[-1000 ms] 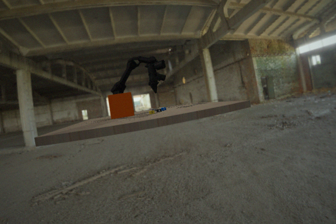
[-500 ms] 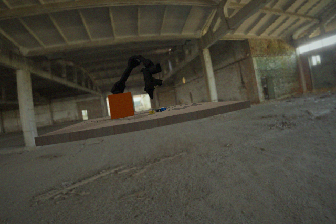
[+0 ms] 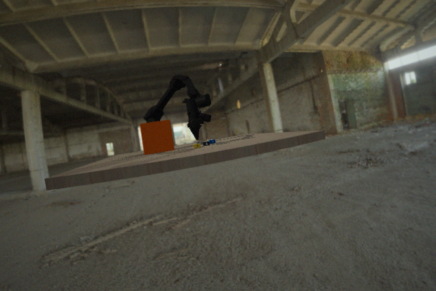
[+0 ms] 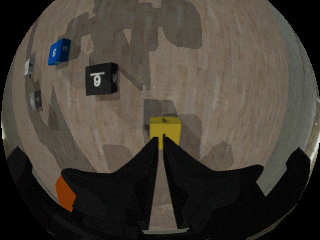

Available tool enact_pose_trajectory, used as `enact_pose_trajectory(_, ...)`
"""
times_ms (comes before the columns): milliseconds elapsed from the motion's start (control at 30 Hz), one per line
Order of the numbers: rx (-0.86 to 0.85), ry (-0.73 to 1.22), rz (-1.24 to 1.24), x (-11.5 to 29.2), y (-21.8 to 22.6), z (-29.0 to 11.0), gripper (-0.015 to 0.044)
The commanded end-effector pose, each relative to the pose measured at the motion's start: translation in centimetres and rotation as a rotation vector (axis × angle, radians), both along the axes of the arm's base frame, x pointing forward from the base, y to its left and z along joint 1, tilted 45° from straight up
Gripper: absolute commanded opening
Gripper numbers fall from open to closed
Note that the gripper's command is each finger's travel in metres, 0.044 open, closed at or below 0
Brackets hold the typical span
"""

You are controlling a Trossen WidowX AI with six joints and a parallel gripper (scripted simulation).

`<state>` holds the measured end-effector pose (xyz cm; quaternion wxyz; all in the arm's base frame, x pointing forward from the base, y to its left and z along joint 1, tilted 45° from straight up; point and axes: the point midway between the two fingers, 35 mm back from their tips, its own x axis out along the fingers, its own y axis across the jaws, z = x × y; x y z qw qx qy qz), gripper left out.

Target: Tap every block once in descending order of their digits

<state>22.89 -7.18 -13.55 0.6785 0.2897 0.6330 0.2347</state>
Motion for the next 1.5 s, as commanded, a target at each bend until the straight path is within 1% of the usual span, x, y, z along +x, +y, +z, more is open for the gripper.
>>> enact_pose_trajectory(0,0.012,0.011,0.000,-0.2,0.9,-0.7,0.0020)
enact_pose_trajectory(300,0.013,0.011,0.000,-0.1,1.9,-1.6,0.0020)
enact_pose_trajectory(600,0.013,0.011,0.000,-0.1,1.9,-1.7,0.0020)
enact_pose_trajectory(733,0.011,0.010,0.000,-0.3,-0.1,0.3,0.0020)
enact_pose_trajectory(900,0.011,0.011,0.000,-0.4,-0.2,0.4,0.0020)
enact_pose_trajectory(967,0.005,0.013,-0.001,0.3,0.0,1.2,0.0072)
enact_pose_trajectory(1000,-0.002,0.015,-0.002,1.1,0.2,2.3,0.0099)
enact_pose_trajectory(1200,-0.034,0.019,-0.011,5.4,4.0,10.6,0.0256)
enact_pose_trajectory(1367,-0.034,0.014,-0.014,6.6,8.4,17.4,0.0387)
enact_pose_trajectory(1400,-0.031,0.013,-0.014,6.6,9.4,18.7,0.0400)
enact_pose_trajectory(1467,-0.023,0.011,-0.013,6.2,11.3,21.3,0.0400)
